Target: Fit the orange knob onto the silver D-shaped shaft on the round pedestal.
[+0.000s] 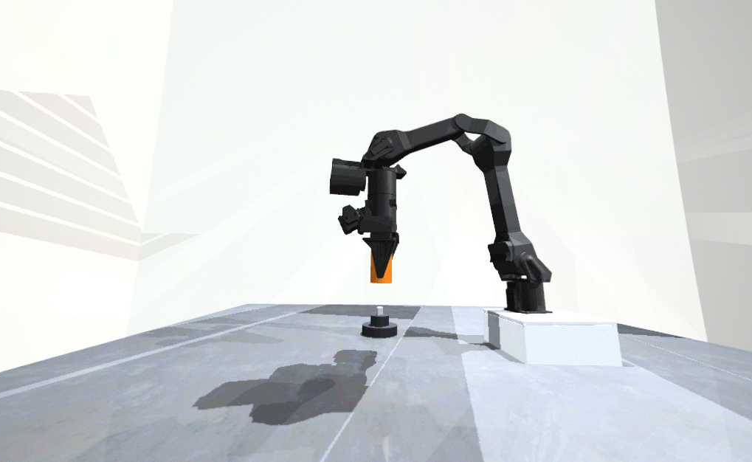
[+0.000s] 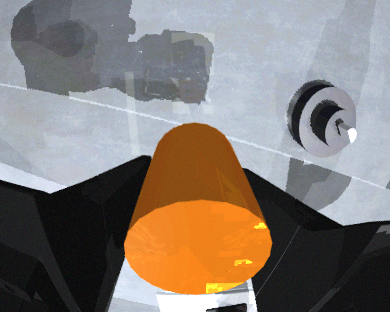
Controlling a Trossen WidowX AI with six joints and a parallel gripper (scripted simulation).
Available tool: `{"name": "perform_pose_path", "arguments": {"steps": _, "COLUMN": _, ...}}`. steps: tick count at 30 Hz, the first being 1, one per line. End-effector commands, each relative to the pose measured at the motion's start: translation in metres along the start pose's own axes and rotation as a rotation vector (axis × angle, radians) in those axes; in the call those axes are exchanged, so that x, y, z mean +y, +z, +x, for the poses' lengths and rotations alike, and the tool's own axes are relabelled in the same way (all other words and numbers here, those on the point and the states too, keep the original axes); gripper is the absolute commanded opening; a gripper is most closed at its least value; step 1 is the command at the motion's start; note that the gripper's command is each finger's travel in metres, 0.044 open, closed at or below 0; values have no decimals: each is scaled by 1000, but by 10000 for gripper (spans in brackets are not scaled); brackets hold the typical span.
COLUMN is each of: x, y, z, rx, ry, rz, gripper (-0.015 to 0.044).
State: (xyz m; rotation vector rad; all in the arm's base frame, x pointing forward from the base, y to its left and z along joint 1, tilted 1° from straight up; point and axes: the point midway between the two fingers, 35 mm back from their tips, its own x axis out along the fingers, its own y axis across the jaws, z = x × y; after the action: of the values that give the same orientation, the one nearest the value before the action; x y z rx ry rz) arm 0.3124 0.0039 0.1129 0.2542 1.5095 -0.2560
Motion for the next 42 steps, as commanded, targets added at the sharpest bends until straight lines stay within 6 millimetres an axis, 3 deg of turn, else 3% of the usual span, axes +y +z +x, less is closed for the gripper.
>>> {"name": "perform_pose_path", "arguments": {"steps": 1, "x": -14, "y": 5, "z": 4, "rx": 0, "ry": -1, "rz": -3, "gripper": 0}}
{"name": "perform_pose_path", "arguments": {"steps": 22, "x": -80, "y": 20, "z": 21, "rx": -1, "ry": -7, "rz": -3, "gripper": 0}}
{"name": "perform_pose_path", "arguments": {"steps": 42, "x": -145, "y": 19, "z": 35, "rx": -2, "ry": -13, "rz": -3, "gripper": 0}}
